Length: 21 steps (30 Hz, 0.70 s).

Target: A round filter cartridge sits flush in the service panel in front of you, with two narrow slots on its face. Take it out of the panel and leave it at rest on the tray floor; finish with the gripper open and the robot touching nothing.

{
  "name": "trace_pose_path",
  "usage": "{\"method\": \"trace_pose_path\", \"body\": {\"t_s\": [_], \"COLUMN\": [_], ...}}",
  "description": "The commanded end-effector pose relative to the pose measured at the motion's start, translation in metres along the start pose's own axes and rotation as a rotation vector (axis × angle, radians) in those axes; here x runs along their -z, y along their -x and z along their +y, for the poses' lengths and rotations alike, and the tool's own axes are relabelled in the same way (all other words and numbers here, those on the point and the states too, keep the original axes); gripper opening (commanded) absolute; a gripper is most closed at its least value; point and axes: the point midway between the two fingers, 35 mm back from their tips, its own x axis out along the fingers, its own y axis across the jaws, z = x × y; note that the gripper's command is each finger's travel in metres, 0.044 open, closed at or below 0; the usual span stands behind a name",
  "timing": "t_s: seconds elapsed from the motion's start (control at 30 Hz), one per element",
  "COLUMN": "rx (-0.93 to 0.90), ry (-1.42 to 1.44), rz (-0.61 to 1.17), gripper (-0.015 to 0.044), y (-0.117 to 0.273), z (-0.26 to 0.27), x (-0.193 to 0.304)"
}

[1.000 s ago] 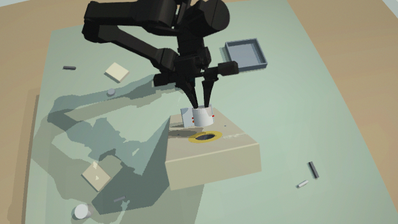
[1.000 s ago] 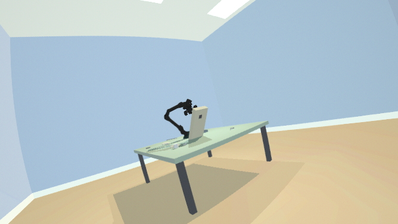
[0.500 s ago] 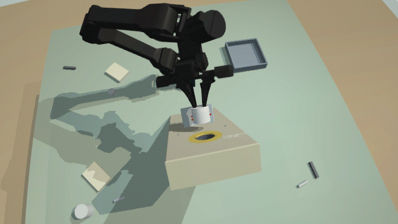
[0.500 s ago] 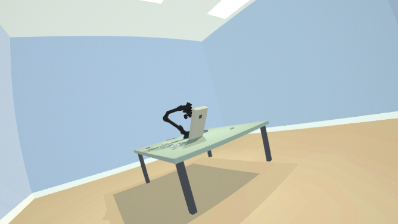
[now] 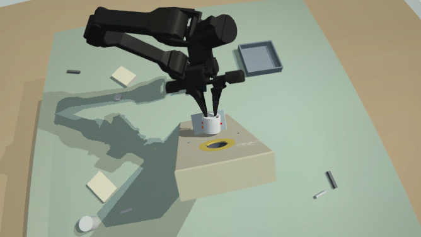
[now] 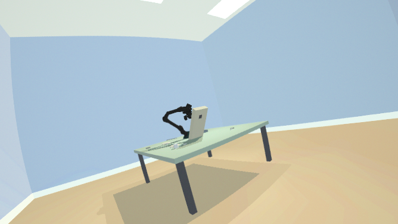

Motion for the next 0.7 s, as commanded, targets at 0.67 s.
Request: {"method": "trace_pose_path", "body": {"t_s": [0.67], "rx": [-0.001], "ry": [-0.016], "rz": [-0.012], "gripper": [0.0181], "y": [0.018], "z": [0.026], "x": [-0.078]}}
